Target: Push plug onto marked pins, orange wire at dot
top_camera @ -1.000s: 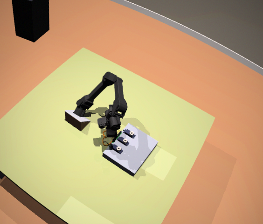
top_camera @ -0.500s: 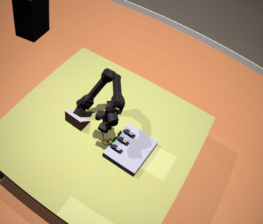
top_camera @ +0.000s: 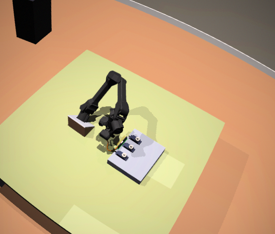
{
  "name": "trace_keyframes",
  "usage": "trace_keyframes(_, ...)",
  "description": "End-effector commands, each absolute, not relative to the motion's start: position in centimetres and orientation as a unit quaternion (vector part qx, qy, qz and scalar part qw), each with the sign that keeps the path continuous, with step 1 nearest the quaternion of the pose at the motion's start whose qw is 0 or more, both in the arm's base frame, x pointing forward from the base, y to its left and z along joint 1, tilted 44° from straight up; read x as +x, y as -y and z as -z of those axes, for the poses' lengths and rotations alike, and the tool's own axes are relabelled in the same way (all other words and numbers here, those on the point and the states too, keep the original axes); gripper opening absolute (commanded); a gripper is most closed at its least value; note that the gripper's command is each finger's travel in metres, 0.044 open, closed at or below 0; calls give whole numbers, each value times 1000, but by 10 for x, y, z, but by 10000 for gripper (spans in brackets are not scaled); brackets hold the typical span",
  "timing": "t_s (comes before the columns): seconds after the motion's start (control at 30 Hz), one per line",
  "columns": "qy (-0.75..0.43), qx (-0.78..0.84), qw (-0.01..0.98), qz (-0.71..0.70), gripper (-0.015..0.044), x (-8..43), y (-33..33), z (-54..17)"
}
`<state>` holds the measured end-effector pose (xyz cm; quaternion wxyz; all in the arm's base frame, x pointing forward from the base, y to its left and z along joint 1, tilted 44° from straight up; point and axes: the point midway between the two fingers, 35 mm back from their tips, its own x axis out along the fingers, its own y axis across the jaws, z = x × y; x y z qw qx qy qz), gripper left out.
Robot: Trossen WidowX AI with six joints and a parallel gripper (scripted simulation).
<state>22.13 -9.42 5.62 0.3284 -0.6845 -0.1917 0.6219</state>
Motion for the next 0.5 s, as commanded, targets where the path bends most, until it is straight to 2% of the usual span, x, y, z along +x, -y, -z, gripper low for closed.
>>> trace_keyframes(0.0,189,-686,332,-619,0,222,89,-53)
trace_keyframes(0.47,189,-686,332,-619,0,255,97,-53)
